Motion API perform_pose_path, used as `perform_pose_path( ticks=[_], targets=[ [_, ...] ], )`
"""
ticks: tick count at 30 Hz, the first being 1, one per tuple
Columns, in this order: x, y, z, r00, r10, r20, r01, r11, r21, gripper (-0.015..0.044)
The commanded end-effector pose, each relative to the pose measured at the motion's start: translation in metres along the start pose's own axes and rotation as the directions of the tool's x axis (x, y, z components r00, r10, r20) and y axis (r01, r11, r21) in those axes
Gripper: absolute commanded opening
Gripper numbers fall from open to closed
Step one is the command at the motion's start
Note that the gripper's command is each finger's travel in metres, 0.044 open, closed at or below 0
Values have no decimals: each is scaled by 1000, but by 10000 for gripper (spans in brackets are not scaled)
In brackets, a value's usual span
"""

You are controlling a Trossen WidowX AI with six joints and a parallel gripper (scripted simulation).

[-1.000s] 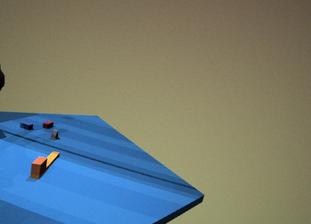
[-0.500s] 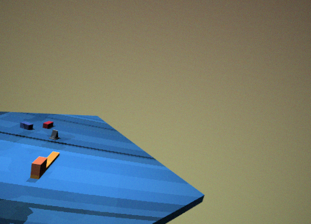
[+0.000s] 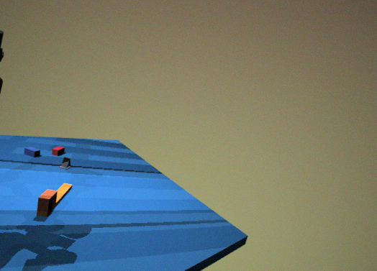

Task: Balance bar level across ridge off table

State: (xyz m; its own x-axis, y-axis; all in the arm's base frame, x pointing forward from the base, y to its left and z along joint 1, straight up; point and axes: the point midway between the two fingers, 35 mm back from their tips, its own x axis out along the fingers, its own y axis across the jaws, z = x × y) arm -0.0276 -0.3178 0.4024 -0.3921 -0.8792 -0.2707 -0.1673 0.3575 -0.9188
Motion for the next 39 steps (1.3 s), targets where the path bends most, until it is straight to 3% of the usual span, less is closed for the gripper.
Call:
perform_pose_path(
  ticks=[1,10,21,30,39],
  targets=[
    [4,7,33,993,51,105,-46,998,-52,315],
    [0,36,107,928,197,315,-144,972,-185,315],
    [-27,81,184,777,412,475,-215,884,-415,315],
    [-61,120,232,630,575,521,-232,780,-581,315],
    [-105,163,264,466,743,480,-209,620,-756,315]
  ],
)
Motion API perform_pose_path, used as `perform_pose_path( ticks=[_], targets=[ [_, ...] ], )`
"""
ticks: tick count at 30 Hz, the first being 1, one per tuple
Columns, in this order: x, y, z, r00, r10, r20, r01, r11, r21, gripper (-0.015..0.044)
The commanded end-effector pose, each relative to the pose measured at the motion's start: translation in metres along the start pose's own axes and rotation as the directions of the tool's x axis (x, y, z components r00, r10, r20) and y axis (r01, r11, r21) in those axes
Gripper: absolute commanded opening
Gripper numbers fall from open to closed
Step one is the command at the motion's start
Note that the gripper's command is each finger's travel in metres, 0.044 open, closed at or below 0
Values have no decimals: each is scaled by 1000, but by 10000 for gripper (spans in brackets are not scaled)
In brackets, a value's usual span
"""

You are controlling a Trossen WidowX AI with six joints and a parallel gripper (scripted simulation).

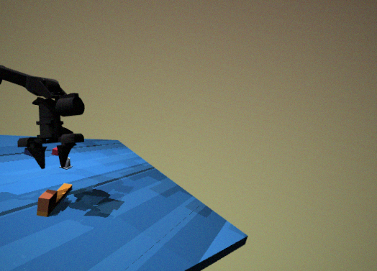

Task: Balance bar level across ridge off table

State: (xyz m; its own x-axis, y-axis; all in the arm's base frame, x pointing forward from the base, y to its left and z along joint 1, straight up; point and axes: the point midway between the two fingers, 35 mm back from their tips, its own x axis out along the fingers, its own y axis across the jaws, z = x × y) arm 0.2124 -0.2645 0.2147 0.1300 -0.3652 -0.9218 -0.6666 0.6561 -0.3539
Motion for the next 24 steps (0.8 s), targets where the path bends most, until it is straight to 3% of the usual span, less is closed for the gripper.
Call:
perform_pose_path(
  ticks=[1,12,18,24],
  targets=[
    [7,6,27,995,78,63,-74,995,-64,315],
    [18,39,93,934,318,165,-272,929,-250,315],
    [25,40,96,932,322,165,-275,928,-253,315],
    [60,49,102,932,321,166,-275,928,-253,315]
  ],
)
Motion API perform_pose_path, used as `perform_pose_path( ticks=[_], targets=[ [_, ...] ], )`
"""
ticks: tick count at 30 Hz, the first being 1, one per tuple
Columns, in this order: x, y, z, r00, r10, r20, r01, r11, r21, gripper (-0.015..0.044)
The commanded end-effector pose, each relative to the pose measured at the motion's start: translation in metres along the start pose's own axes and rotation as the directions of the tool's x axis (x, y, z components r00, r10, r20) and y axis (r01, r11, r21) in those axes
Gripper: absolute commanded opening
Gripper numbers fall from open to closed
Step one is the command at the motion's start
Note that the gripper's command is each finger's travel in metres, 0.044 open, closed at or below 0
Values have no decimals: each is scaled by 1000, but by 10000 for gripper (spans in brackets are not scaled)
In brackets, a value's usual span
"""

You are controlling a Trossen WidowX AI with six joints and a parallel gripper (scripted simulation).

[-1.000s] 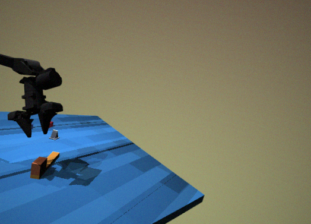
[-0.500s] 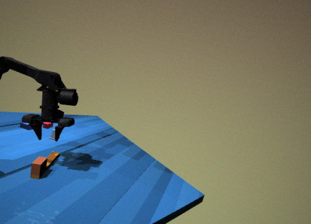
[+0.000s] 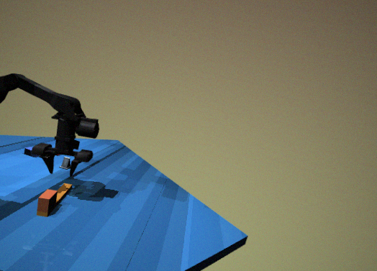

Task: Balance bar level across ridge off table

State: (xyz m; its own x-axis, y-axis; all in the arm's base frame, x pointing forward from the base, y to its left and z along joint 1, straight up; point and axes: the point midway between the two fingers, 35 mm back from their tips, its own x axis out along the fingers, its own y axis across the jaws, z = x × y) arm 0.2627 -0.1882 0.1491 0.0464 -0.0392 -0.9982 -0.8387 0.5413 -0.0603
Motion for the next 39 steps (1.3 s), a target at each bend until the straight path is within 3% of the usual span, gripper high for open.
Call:
perform_pose_path(
  ticks=[1,8,39],
  targets=[
    [30,3,1,1000,25,6,-25,1000,0,315],
    [72,8,2,1000,26,6,-26,1000,0,315],
    [99,9,2,1000,26,6,-26,1000,0,315]
  ],
)
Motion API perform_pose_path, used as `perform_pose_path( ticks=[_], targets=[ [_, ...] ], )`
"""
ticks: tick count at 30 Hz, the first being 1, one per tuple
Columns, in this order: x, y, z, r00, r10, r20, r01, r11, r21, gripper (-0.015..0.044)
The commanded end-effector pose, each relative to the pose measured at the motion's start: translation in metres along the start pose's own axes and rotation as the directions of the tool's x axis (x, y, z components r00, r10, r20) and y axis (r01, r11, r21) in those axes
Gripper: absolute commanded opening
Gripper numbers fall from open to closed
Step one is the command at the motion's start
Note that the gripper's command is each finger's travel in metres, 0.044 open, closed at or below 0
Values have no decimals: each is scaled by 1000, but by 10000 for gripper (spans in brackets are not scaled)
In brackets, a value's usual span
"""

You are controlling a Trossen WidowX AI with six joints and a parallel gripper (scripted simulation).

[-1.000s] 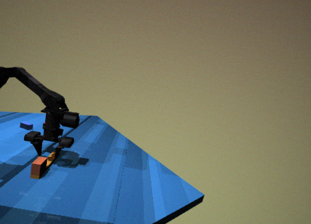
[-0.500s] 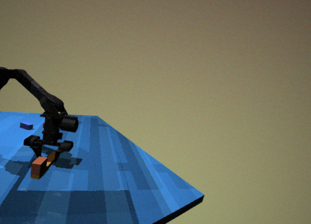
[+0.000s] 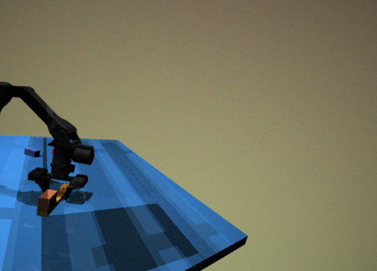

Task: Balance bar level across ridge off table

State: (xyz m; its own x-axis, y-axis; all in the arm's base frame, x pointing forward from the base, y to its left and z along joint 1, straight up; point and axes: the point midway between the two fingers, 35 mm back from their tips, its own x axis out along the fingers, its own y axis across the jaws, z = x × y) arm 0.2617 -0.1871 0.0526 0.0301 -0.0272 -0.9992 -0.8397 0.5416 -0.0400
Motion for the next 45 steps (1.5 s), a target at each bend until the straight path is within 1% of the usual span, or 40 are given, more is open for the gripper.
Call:
perform_pose_path(
  ticks=[1,8,14,22,26,45],
  targets=[
    [2,2,1,1000,6,5,-6,1000,1,315],
    [2,2,1,1000,6,5,-6,1000,1,315],
    [1,1,0,1000,3,0,-3,1000,0,157],
    [1,1,0,1000,3,0,-3,1000,0,104],
    [-5,0,0,1000,3,0,-3,1000,0,0],
    [-54,-4,0,1000,4,3,-4,1000,0,0]
  ],
)
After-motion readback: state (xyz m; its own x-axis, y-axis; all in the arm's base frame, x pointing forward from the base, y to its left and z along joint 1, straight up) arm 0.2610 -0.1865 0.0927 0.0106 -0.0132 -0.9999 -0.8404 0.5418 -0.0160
